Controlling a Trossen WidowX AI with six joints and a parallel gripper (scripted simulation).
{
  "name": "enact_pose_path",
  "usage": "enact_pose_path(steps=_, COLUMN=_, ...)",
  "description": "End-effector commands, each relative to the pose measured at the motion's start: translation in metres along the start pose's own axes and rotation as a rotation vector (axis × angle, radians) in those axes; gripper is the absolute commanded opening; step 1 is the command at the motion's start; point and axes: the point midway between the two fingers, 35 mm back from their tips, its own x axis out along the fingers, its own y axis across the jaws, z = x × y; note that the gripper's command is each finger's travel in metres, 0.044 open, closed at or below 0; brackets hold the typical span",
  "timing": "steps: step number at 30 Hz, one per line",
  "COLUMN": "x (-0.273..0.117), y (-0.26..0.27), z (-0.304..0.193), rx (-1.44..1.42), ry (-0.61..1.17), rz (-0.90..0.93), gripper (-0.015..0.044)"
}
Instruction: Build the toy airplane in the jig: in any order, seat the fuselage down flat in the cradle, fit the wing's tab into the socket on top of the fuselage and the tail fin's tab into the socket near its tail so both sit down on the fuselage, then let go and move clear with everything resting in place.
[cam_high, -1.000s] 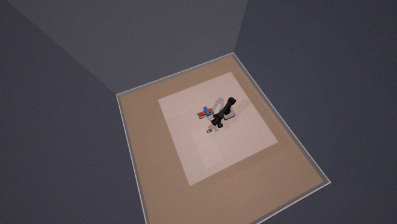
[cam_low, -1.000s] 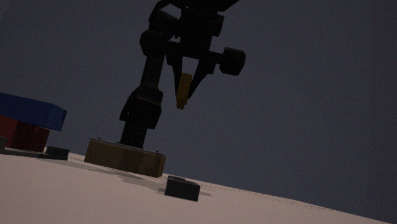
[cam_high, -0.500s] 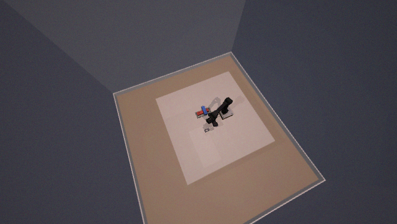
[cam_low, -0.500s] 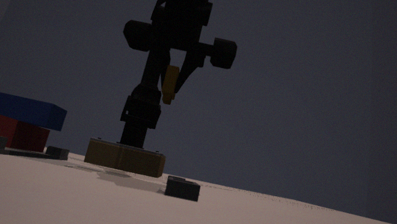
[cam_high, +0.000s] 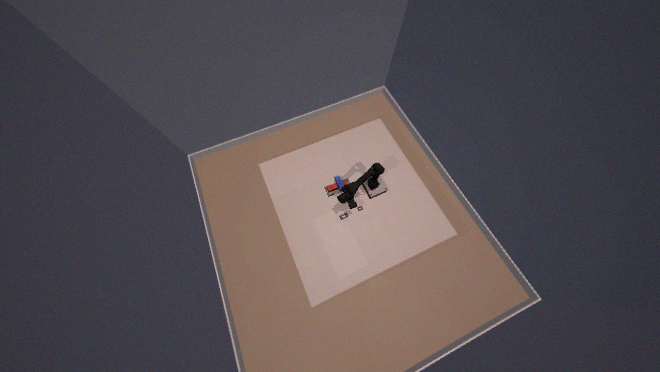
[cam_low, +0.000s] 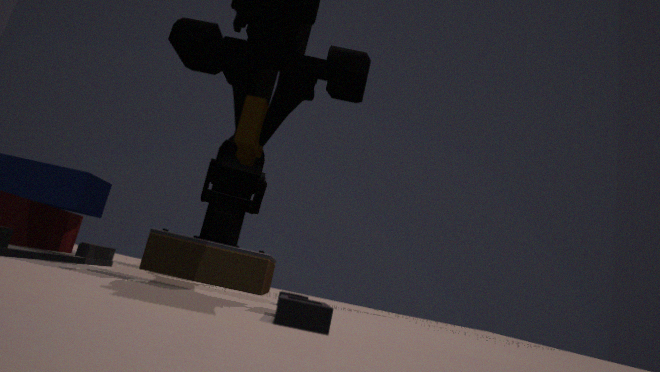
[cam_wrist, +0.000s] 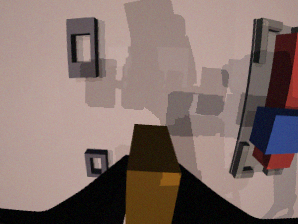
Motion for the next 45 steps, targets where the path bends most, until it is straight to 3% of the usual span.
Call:
enact_pose_path(steps=1, x=0.003, y=-0.007, z=0.007, rx=-0.003, ry=0.001, rz=-0.003, gripper=0.0)
enact_pose_path(steps=45, x=0.022, y=-0.115, z=0.069, rx=-0.007, ry=-0.013, rz=-0.009, gripper=0.0)
